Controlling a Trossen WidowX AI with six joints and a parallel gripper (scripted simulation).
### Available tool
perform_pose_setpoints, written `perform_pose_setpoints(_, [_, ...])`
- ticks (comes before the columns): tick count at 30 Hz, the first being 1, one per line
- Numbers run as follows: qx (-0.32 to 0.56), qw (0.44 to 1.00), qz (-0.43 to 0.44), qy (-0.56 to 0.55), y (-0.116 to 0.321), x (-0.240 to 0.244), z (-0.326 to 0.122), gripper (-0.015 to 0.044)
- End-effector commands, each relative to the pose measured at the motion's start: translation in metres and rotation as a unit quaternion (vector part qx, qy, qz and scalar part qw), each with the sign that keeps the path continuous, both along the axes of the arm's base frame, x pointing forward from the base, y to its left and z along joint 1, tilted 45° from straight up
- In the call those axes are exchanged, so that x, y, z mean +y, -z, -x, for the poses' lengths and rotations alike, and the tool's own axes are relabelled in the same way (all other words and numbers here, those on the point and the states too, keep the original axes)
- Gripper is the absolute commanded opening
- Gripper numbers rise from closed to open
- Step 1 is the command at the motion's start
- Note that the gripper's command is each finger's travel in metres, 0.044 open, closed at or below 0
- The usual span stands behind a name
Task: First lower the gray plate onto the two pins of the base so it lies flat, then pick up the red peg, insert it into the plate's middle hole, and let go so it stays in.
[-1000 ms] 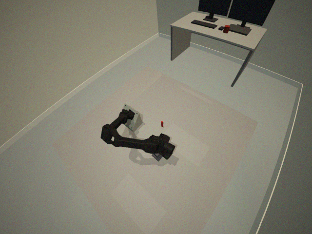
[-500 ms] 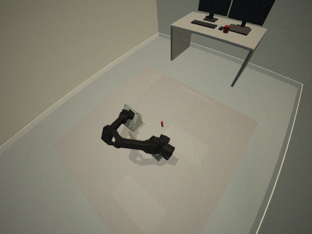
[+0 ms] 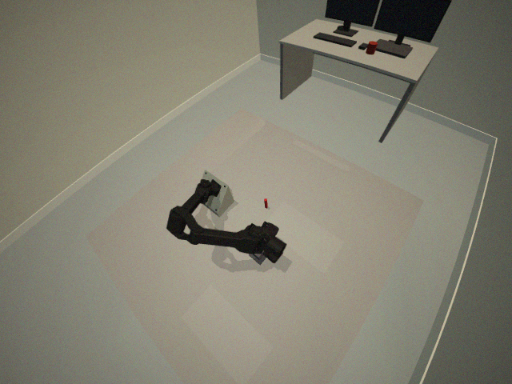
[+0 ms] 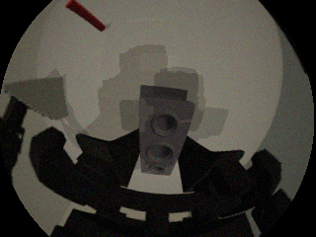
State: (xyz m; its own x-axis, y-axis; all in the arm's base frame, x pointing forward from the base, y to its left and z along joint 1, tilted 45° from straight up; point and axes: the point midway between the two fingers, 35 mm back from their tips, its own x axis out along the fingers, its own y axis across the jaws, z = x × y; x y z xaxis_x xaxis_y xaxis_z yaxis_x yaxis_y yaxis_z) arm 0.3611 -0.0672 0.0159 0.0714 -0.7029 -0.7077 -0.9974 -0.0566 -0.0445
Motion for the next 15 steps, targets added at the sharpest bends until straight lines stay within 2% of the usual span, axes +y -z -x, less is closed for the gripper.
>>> perform_pose_setpoints(1, [-0.001,1.0,0.0,0.0,-0.0006,0.0003,-0.0003,0.0053])
perform_pose_setpoints(15, [-0.001,1.0,0.0,0.0,-0.0006,0.0003,-0.0003,0.042])
